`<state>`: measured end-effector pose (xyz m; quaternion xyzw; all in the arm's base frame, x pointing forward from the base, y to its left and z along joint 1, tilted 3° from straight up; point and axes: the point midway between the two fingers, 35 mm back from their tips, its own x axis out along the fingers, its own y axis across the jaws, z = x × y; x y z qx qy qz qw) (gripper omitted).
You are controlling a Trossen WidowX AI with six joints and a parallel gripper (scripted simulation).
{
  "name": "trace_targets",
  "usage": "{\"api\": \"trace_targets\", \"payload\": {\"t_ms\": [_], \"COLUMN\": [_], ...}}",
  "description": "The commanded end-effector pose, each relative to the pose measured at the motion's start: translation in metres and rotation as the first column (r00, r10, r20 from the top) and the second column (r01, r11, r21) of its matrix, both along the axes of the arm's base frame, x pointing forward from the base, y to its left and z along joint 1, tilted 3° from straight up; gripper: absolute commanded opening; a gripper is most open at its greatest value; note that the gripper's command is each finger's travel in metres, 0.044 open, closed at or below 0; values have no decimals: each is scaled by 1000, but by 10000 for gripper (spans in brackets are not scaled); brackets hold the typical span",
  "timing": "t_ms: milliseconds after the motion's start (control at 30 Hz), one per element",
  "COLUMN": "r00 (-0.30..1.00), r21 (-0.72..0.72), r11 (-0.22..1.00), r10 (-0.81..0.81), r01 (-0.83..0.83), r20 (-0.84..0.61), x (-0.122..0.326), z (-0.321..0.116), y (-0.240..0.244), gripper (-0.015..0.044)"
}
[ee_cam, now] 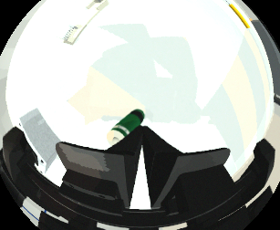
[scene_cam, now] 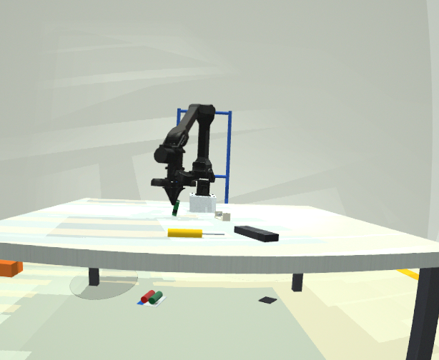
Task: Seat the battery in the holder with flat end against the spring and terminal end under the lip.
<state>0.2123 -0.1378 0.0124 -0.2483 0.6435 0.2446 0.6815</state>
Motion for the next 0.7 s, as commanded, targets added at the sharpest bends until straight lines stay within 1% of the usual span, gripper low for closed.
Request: {"api": "trace_targets", "payload": {"t_ms": [0, 567, 667], "r00": [1000, 1000, 1000], "r21": [4, 5, 6], "r11": [1000, 1000, 1000], "r10": [-3, -3, 1], "r01": [3, 3, -1], "r20": [-1, -2, -7], "x": [-5, -19, -18], "z": [-1, -3, 9], "y": [7, 22, 19], "gripper": [0, 0, 0]}}
